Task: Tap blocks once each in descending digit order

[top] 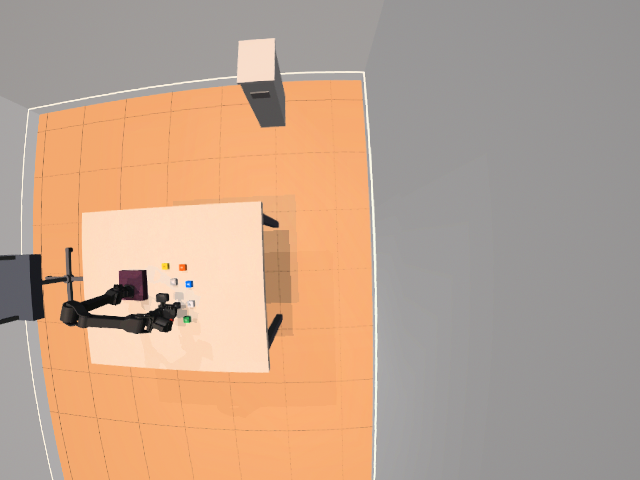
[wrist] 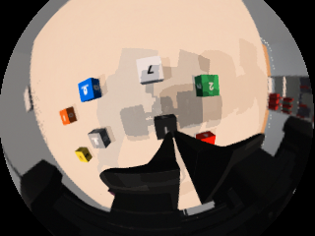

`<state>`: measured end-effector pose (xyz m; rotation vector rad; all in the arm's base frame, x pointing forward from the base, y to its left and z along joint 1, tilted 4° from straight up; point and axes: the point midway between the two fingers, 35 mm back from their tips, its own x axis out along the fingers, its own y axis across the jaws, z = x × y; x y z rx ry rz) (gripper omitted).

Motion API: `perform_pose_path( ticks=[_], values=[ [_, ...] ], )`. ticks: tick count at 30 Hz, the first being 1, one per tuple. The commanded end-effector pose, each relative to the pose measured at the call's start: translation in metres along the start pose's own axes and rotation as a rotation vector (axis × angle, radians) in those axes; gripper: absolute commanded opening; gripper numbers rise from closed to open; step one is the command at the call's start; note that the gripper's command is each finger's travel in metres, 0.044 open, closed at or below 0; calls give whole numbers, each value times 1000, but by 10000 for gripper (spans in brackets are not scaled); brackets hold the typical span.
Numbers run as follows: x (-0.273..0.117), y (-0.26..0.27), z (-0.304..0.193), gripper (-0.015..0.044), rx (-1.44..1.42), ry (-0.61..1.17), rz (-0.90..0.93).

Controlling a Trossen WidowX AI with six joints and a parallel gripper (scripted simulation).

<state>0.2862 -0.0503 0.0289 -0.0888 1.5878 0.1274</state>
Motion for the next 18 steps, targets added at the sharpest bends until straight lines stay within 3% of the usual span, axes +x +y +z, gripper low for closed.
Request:
perform_pose_path(
  ticks=[1,15,18],
  values=[
    [8,1,-2,20,5,6,5],
    [22,1,-2,20,5,6,5],
    [-5,1,-2,20,4,5,4]
  ],
)
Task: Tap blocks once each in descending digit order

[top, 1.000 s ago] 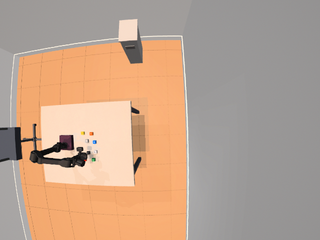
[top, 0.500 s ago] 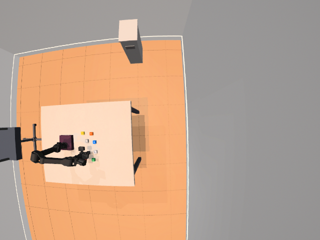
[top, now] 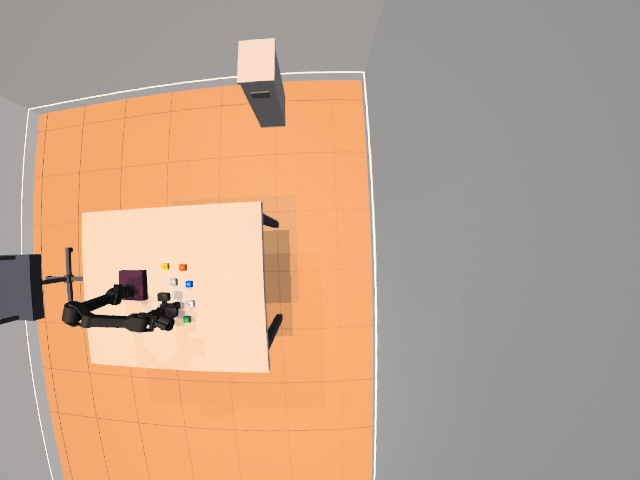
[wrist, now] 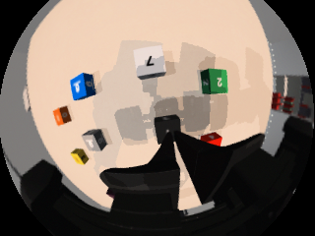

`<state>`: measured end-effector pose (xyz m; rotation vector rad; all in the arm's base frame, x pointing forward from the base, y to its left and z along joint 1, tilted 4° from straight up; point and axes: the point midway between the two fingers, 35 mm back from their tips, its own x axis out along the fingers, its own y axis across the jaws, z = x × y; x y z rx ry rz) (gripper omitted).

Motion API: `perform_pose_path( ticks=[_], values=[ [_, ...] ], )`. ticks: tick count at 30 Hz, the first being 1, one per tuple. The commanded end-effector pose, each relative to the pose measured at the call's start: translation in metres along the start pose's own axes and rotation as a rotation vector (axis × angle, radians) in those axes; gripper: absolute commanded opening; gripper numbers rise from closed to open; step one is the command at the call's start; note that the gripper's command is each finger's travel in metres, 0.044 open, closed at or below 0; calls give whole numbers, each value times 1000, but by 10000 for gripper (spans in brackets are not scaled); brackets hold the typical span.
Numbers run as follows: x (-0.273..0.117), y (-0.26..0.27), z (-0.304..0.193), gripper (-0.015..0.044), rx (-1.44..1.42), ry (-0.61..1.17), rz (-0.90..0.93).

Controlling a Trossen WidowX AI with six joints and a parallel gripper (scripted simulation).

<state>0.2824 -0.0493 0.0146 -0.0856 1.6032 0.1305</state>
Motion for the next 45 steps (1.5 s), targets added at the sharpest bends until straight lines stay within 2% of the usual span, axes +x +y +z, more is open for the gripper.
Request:
perform_pose_path(
  ticks=[1,5,11,16,23,31,38,43,45],
  values=[
    [-23,0,1,20,4,-10,0],
    [-26,0,2,20,4,-10,0],
    [-101,0,1,20,4,-10,0],
    [-104,2,2,20,4,-10,-1],
    [-109,93,35,20,-16,-24,0],
    [-107,206,44,20,3,-14,19],
    [-105,209,44,20,4,-14,20],
    [-37,210,45,20,3,-14,20],
    [-26,210,44,20,4,-14,20]
  ],
)
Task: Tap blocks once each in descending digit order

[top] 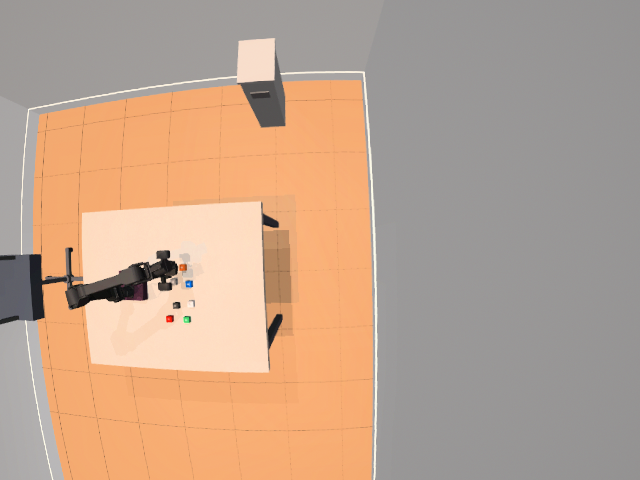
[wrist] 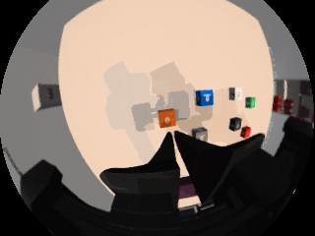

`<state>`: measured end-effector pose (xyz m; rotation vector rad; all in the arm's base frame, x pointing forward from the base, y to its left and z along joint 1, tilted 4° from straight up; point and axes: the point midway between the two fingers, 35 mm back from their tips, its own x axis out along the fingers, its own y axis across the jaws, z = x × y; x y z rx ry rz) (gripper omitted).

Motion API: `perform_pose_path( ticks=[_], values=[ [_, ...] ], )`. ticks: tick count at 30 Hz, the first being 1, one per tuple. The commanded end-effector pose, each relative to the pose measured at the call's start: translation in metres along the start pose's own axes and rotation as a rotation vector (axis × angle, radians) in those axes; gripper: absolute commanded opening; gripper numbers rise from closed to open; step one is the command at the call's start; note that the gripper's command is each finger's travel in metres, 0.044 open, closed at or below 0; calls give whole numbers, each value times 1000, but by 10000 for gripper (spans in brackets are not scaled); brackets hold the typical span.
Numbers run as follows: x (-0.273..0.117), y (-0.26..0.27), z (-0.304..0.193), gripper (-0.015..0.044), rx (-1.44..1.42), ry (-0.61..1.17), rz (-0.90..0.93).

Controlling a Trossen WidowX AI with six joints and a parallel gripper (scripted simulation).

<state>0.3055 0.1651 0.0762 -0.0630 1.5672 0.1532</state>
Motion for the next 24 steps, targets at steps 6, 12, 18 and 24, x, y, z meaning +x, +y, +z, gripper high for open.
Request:
perform_pose_path(
  ticks=[6,12,18,24],
  values=[
    [31,-2,-7,20,5,24,-6],
    [40,-2,-7,20,5,24,-6],
    [50,-2,-7,20,5,24,-6],
    [59,-2,-8,20,5,24,-6]
  ],
)
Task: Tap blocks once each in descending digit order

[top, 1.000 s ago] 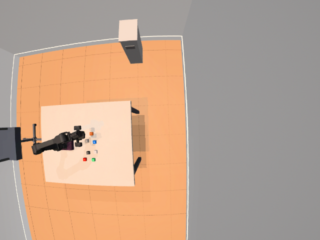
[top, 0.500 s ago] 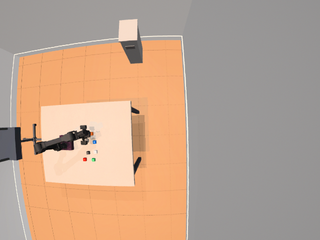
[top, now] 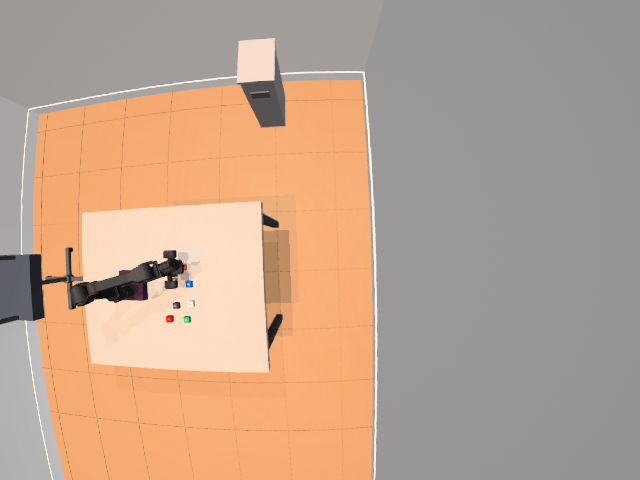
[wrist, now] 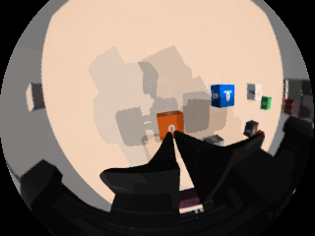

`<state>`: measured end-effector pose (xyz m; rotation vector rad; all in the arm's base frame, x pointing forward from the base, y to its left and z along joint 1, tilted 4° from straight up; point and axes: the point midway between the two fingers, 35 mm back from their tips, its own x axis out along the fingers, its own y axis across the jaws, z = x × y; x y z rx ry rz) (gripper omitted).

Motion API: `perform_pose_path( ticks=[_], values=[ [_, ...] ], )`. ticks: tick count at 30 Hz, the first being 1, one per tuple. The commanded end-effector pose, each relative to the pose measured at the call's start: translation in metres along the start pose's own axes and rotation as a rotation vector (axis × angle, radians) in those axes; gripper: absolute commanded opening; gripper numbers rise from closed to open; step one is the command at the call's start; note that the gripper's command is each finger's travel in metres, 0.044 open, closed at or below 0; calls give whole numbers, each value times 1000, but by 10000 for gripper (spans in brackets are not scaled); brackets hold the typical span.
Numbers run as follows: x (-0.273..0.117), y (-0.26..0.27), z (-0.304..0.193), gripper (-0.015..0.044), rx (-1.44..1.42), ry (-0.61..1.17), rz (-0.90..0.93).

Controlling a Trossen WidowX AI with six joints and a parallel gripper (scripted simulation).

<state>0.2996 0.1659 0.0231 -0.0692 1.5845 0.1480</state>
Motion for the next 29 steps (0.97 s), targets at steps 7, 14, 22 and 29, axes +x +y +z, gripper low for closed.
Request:
perform_pose_path(
  ticks=[7,14,22,29],
  values=[
    [1,0,-1,20,1,3,-1],
    [-23,0,-2,20,5,6,0],
    [-99,73,-66,230,5,12,7],
    [-104,77,-72,387,5,12,7]
  ],
)
